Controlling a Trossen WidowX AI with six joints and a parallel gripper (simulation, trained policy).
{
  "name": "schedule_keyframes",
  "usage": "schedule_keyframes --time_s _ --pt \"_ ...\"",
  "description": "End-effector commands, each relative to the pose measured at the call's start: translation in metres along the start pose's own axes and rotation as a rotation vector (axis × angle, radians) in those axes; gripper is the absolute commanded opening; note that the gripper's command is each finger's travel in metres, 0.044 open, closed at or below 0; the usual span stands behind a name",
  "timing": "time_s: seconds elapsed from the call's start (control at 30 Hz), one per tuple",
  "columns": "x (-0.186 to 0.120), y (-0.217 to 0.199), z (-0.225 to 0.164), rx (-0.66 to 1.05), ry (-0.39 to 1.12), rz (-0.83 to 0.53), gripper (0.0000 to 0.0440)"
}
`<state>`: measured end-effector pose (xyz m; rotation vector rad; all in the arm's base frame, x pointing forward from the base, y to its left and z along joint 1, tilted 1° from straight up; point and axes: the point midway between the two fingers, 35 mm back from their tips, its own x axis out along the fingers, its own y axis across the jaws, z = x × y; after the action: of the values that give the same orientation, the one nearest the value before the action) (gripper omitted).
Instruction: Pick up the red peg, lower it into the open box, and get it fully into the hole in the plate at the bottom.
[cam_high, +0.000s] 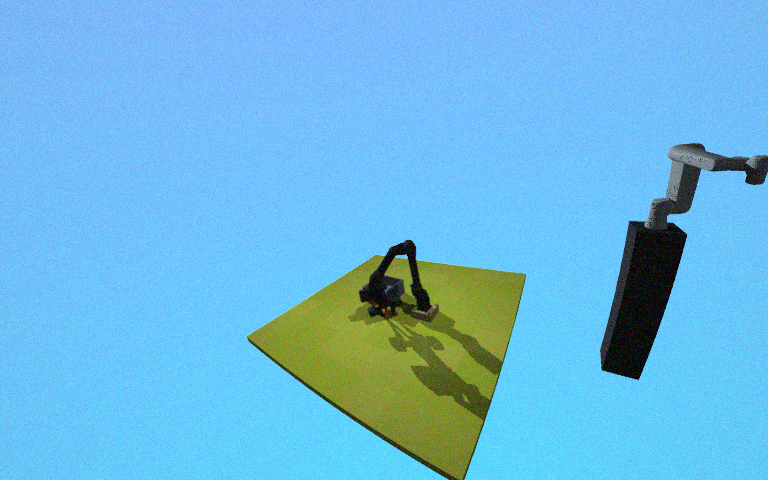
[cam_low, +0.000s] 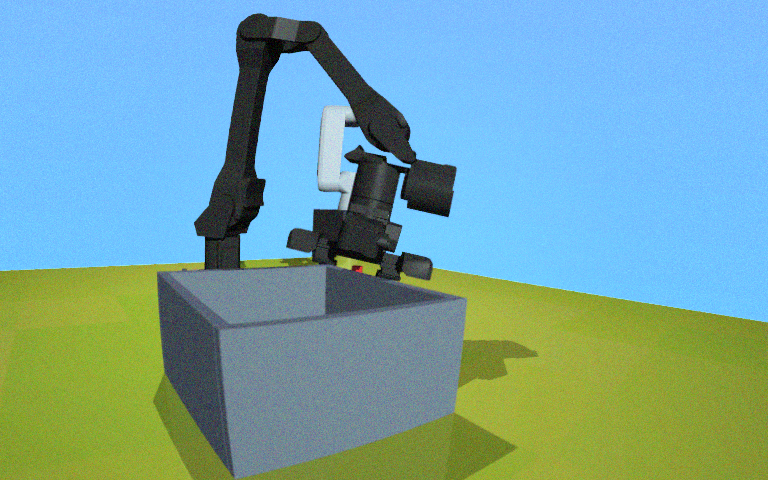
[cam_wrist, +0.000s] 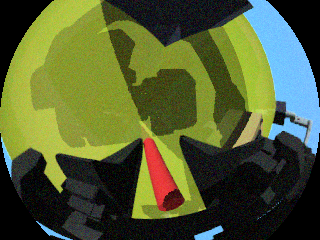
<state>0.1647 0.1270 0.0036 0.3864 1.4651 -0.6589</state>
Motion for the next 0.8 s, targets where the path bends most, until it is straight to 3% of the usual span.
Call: schedule_keyframes --time_s 0.0,0.17,0.77 --pt "0.003 -0.002 -0.001 0.002 0.006 -0.02 0.0134" --pt "0.006 -0.005 -0.001 -0.001 0.008 -0.06 0.0018" --pt "-0.068 -0.01 0.039 0.011 -0.135 -0.026 0.0"
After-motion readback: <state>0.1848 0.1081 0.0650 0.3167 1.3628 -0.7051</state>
